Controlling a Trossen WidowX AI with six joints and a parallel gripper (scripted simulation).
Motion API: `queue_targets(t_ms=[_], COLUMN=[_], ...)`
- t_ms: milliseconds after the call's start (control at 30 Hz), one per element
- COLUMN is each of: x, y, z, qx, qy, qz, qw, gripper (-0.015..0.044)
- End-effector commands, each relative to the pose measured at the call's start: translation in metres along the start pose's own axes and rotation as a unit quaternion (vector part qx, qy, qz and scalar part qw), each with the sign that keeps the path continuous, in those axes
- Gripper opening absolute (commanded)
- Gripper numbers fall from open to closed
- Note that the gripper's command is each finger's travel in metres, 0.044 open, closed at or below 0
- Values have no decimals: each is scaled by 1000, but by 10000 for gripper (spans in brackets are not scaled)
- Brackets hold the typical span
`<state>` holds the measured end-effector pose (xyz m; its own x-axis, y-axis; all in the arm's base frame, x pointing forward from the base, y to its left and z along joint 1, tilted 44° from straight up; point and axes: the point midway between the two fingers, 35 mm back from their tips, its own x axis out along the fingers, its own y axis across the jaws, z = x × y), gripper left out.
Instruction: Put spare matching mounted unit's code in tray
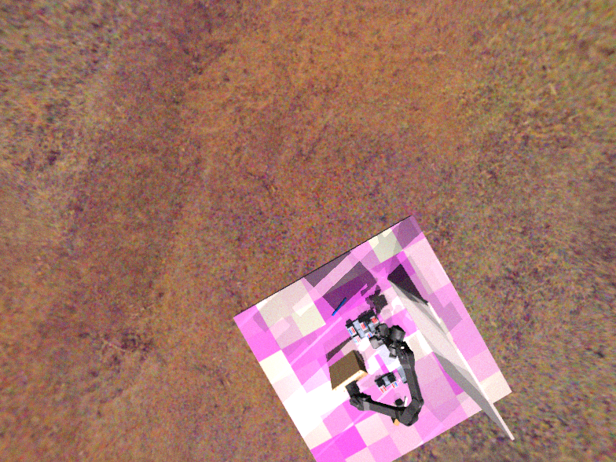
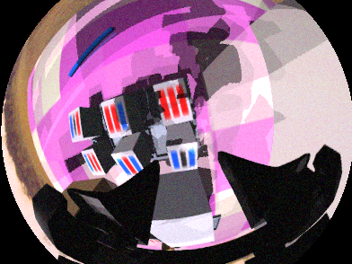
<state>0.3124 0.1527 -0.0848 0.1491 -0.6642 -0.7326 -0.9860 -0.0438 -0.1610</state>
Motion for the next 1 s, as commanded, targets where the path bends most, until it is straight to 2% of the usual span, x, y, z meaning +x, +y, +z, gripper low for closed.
queue_targets(t_ms=[0, 967], x=[11, 59], y=[3, 5], z=[0, -3], qx=[-6, -5], qy=[5, 7], qz=[2, 2], qw=[1000, 1000], gripper=[300, 300])
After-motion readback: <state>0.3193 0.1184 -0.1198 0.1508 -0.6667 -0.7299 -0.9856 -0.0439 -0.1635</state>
